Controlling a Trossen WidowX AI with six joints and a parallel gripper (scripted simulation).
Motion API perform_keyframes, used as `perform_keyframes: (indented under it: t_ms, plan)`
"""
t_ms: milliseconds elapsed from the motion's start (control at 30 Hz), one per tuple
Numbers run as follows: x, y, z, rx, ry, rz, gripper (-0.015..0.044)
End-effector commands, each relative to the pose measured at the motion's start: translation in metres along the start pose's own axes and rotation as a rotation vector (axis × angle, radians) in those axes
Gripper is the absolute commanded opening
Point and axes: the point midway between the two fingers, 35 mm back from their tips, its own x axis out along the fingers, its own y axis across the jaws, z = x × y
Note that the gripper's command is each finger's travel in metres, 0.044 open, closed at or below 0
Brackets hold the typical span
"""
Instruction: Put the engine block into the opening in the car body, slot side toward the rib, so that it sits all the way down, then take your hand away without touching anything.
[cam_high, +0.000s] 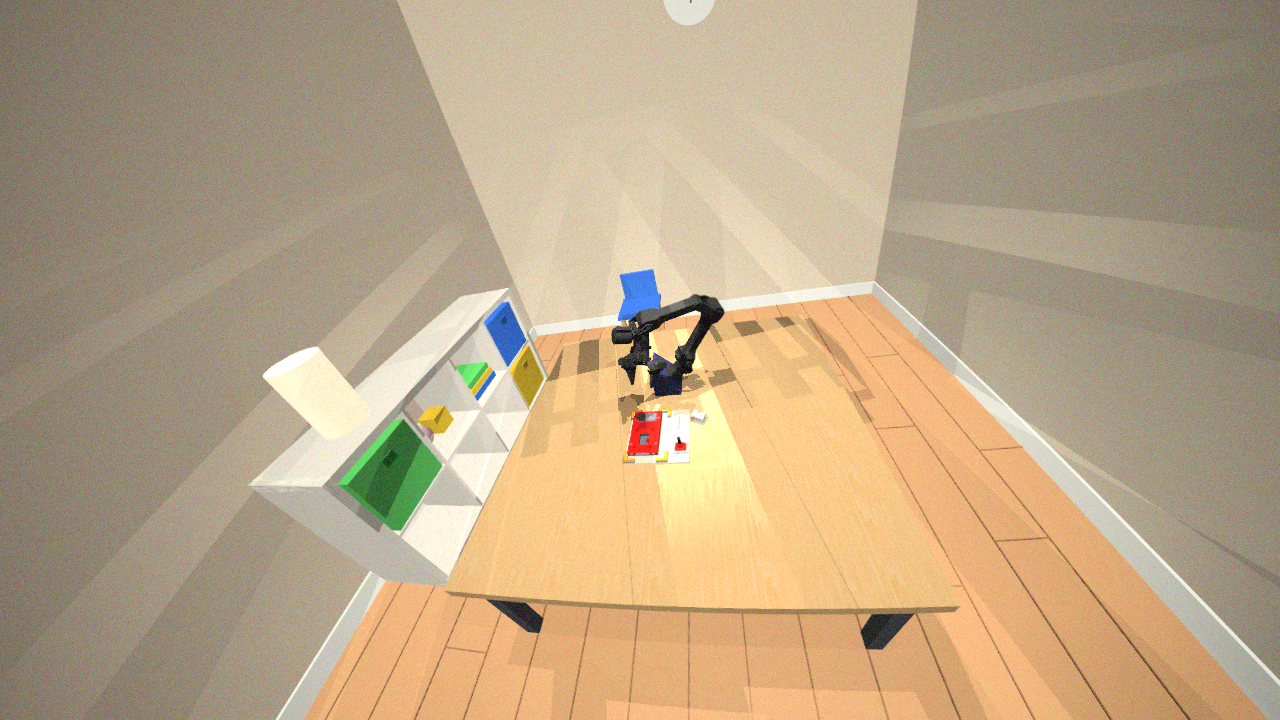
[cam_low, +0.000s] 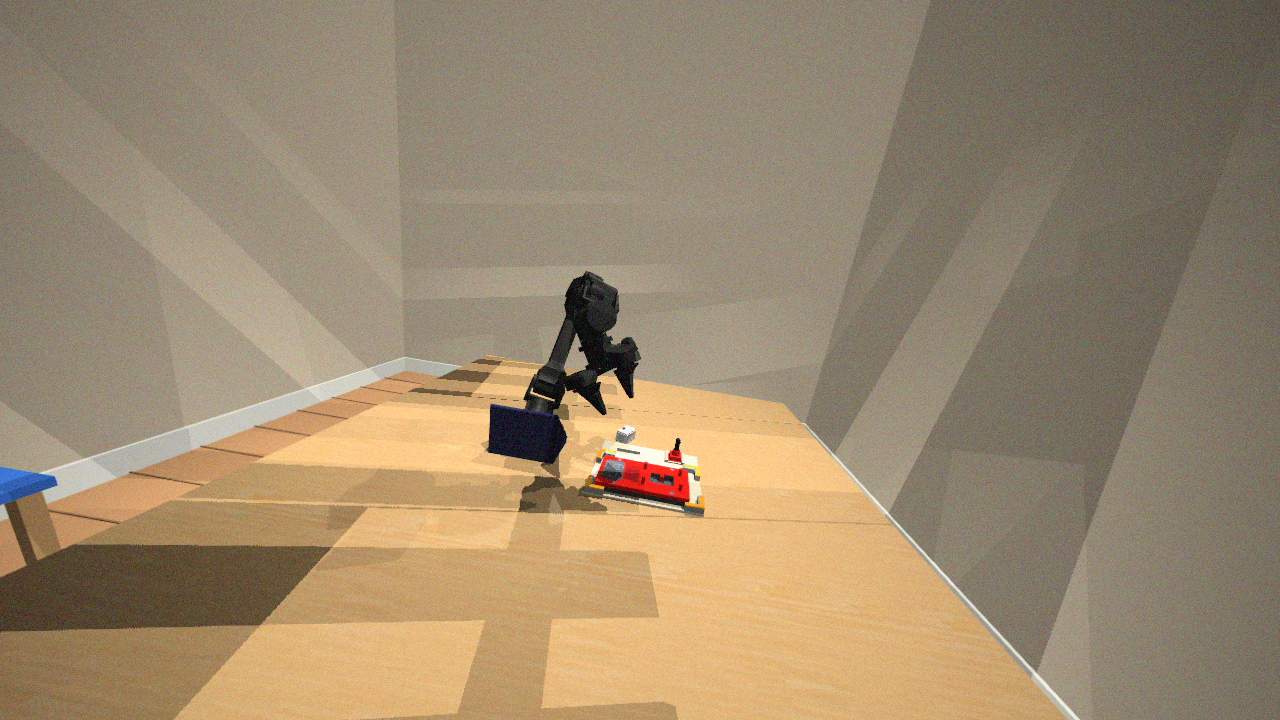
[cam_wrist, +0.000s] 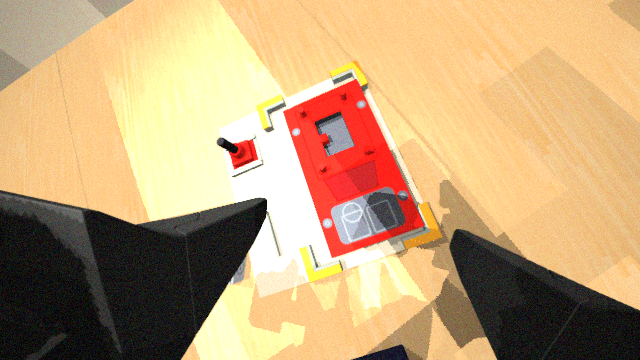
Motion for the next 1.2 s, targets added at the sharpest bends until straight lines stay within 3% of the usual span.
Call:
perform_keyframes:
  t_ms: [0, 400, 667, 800, 1167]
  plan:
    - [0.022, 0.048, -0.015, -0.032, 0.141, -0.016, 0.0440]
    - [0.055, 0.158, -0.107, -0.119, 0.499, -0.128, 0.0440]
    - [0.058, 0.161, -0.108, -0.121, 0.504, -0.130, 0.0440]
    - [0.085, 0.156, -0.123, -0.121, 0.504, -0.129, 0.0440]
    - [0.101, 0.155, -0.130, -0.121, 0.504, -0.128, 0.0440]
